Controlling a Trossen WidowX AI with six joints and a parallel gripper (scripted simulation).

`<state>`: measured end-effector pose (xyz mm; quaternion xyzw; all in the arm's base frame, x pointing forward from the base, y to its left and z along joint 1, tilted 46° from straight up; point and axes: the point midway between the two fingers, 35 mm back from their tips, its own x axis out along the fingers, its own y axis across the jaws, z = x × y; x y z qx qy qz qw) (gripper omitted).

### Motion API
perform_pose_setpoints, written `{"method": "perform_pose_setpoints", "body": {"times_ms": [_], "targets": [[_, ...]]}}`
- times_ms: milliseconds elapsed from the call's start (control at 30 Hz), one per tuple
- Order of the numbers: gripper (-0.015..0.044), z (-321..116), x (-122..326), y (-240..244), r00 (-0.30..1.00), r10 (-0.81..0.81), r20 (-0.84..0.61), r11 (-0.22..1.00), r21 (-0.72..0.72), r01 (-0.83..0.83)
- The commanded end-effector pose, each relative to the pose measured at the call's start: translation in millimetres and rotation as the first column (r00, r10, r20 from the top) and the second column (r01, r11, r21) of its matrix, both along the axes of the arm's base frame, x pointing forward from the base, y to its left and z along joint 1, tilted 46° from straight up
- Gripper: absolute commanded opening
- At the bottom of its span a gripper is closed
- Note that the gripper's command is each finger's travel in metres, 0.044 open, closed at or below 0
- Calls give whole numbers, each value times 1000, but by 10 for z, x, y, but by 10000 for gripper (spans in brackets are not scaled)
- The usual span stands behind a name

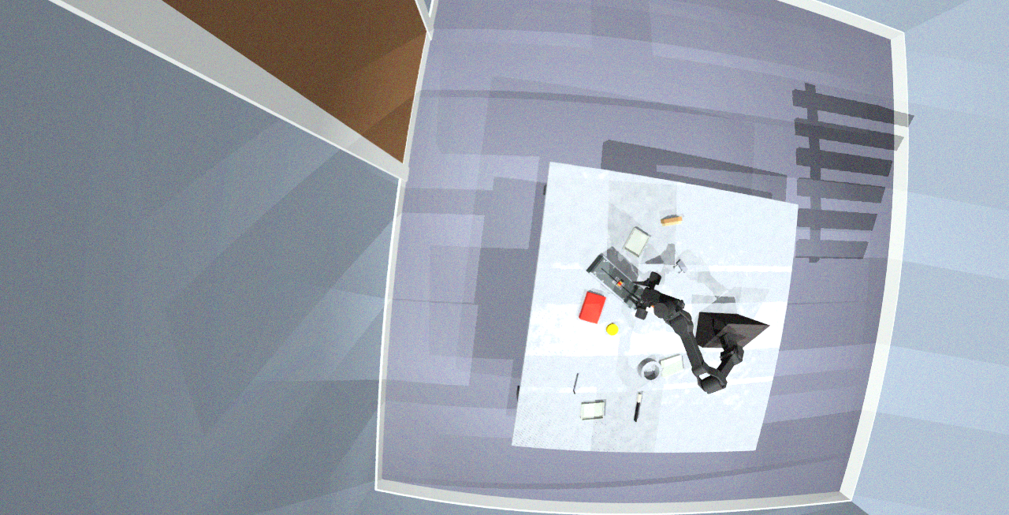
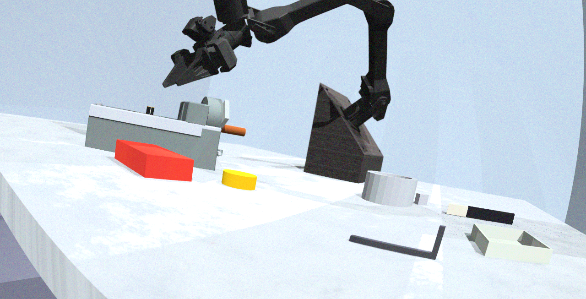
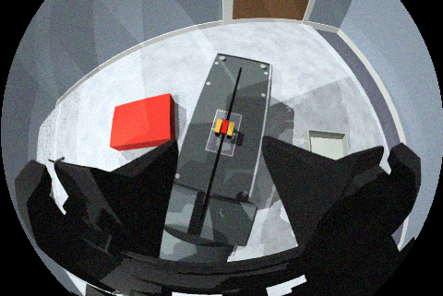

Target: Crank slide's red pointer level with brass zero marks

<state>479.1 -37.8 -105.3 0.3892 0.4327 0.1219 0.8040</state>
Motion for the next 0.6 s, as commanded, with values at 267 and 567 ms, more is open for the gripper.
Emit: {"method": "perform_pose_setpoints", "body": {"times_ms": [267,567], "targets": [[0,0,0,0,1000,0,0,1000,0,0],[0,1,0,1,1000,0,0,1000,1,0]]}}
